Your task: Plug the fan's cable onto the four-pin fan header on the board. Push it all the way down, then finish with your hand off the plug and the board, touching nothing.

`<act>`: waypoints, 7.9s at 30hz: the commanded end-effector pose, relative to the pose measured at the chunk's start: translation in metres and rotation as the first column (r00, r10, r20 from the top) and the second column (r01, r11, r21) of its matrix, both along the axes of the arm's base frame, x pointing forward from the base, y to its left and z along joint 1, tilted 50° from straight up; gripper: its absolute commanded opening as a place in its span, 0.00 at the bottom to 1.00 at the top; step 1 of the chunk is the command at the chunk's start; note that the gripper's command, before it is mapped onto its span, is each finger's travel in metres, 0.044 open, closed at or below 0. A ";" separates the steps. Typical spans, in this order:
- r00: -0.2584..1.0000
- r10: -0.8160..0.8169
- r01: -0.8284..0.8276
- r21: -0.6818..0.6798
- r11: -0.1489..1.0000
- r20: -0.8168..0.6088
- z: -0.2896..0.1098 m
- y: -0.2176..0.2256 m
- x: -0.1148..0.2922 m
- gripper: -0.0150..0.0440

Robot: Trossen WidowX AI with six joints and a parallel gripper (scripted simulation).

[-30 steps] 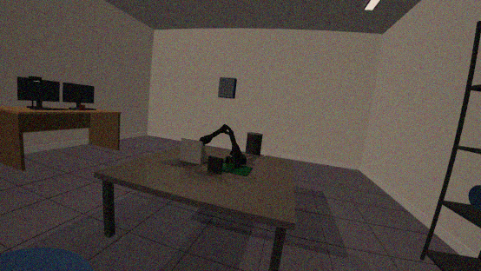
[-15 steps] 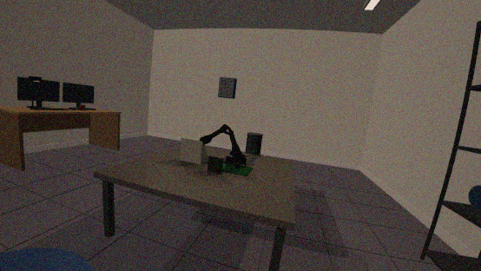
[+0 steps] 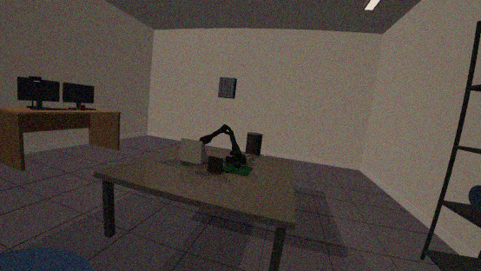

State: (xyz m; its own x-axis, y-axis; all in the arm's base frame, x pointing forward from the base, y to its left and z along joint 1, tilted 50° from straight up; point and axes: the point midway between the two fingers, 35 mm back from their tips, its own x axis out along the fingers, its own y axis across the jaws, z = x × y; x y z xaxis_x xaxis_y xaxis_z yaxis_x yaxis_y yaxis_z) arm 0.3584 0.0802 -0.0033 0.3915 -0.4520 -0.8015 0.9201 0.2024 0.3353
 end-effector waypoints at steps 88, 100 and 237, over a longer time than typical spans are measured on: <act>0.839 0.544 -0.209 0.904 0.373 -0.031 0.068 -0.018 -0.032 0.60; 0.840 0.539 -0.254 0.925 0.282 0.066 0.075 -0.024 -0.027 0.74; -0.802 0.597 -0.571 -0.276 -0.773 -0.014 0.008 -0.073 -0.037 0.25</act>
State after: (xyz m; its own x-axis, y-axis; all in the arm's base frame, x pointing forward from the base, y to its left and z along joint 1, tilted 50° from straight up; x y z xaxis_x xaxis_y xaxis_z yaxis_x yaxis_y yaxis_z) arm 0.3278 0.0097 0.0060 0.0815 0.7588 -0.6462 -0.8736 0.3665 0.3201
